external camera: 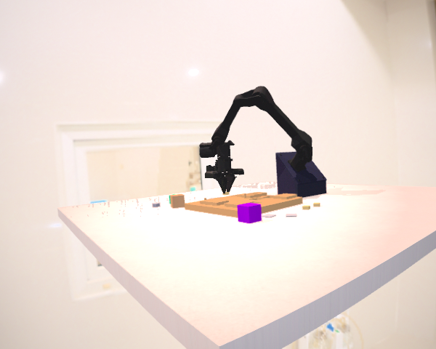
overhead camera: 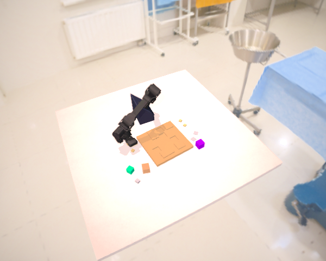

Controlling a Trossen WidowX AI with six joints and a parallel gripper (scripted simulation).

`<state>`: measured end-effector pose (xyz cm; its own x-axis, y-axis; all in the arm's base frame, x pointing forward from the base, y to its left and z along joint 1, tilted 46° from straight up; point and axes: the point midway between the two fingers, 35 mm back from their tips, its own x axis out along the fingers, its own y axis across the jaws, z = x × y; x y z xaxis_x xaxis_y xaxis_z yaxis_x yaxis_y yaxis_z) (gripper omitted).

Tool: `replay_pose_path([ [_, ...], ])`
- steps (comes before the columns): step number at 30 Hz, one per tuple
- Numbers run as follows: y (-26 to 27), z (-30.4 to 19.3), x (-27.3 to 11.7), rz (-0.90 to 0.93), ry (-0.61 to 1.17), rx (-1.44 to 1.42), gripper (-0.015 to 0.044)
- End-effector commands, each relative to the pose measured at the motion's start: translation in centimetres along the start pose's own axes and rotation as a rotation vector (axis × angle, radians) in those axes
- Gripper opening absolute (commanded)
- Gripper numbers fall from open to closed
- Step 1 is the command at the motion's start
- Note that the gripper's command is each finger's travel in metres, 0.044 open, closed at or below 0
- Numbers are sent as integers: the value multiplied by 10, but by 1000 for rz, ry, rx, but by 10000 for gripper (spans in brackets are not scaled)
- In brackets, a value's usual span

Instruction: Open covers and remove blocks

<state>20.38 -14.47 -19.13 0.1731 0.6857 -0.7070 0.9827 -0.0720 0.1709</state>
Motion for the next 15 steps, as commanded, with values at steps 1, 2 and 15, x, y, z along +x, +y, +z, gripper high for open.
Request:
replay_pose_path([
  [1, -1, -1, 7, 1, 4, 7, 80],
  [2, -1, -2, 8, 1, 4, 6, 80],
  [15, -2, -2, 17, -1, 3, 0, 185],
])
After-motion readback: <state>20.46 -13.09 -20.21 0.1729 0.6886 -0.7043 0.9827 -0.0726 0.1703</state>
